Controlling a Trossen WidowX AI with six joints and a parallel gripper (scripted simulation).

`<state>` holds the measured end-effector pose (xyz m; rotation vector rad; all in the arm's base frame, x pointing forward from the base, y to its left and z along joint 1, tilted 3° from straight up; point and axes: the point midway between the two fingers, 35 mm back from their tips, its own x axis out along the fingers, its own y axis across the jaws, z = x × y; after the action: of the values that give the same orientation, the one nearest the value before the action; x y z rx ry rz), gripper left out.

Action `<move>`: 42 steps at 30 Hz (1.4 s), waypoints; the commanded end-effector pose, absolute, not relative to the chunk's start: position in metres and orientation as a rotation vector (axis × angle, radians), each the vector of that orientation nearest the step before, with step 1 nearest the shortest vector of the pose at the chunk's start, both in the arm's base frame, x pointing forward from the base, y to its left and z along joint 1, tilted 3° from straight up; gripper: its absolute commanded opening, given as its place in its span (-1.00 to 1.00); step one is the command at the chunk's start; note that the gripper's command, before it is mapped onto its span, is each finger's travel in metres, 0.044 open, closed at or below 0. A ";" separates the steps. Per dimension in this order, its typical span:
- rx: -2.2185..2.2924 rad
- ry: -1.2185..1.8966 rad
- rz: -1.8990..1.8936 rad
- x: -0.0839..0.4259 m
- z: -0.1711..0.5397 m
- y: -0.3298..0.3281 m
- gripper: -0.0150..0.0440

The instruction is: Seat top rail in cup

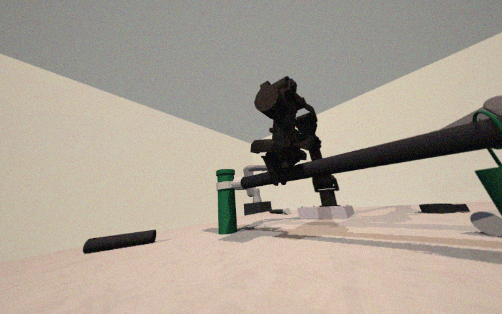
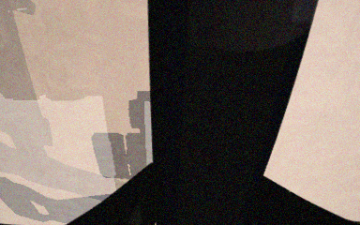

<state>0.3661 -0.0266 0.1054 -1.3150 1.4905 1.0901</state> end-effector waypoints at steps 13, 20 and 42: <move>-1.325 1.498 1.067 0.365 0.113 -0.041 -0.49; -1.325 1.498 1.067 0.365 0.113 -0.044 -0.49; -1.326 1.499 1.067 0.365 0.113 -0.053 -0.49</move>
<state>0.3647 -0.0468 0.1087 -1.3131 1.4947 1.0884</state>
